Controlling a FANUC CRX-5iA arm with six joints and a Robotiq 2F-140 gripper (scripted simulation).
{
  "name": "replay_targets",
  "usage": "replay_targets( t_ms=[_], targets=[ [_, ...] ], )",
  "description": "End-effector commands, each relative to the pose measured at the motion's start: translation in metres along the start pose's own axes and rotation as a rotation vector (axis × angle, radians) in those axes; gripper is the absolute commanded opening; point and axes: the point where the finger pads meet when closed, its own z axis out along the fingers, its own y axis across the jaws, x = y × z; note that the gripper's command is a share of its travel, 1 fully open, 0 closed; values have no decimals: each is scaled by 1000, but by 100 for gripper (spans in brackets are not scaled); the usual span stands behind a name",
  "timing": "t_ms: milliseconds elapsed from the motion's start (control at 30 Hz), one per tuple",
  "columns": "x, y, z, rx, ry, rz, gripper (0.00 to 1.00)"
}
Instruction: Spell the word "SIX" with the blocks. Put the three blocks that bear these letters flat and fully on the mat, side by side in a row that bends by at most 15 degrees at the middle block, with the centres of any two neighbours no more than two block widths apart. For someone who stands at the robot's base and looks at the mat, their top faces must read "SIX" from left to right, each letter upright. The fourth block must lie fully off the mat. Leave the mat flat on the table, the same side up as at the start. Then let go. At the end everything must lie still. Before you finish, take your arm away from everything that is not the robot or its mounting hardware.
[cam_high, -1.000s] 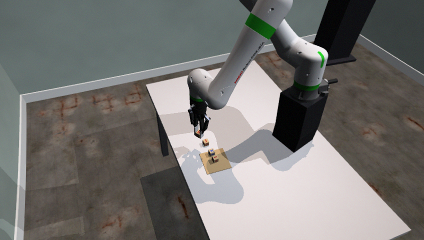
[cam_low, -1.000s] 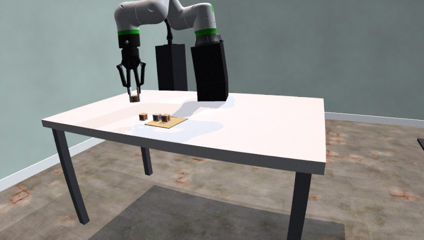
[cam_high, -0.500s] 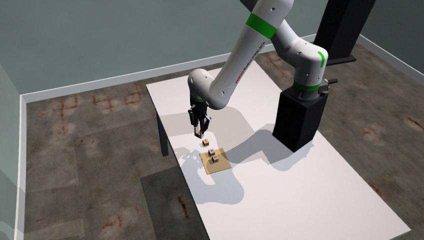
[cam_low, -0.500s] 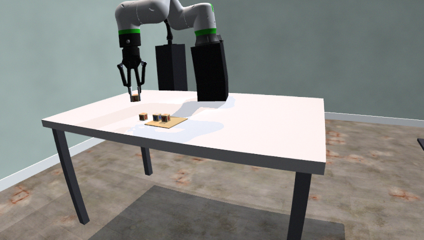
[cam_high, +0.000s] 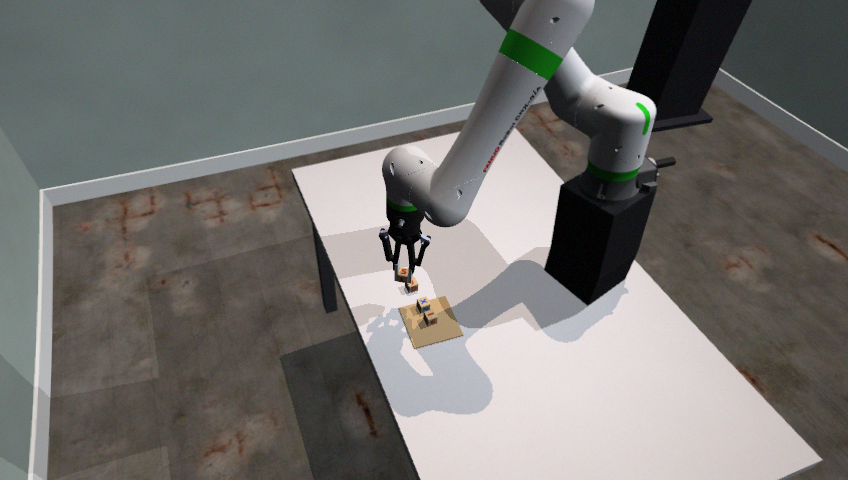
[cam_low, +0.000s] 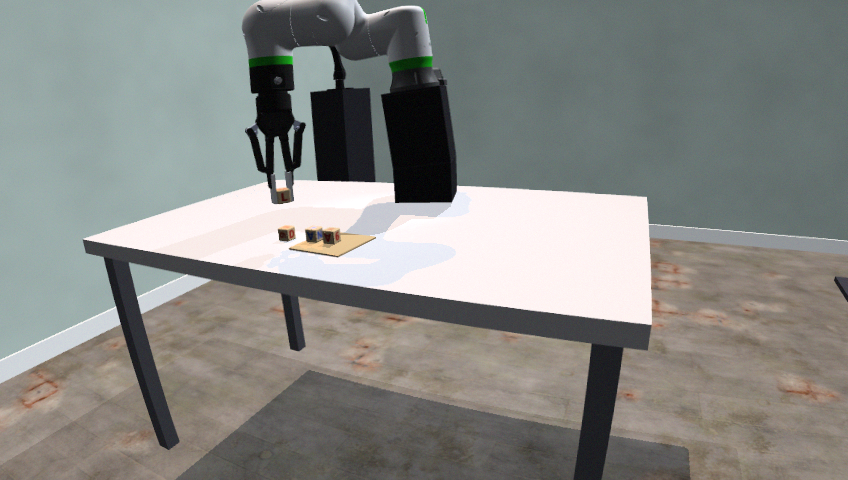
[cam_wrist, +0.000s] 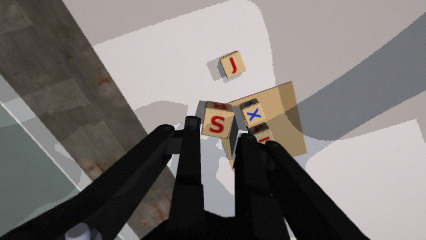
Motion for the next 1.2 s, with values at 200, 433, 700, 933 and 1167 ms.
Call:
replay_targets(
  t_ms=[200,433,700,933,1167],
  targets=[
    [-15,14,-1,-6,-8,-299,16],
    [-26,25,-1,-6,-9,-509,16],
    [-36,36,-2,-5,-10,-732,16],
    [-46,47,-2,-4,-10,-941,16],
    [-52,55,-3,-3,-10,-1091,16]
  ],
)
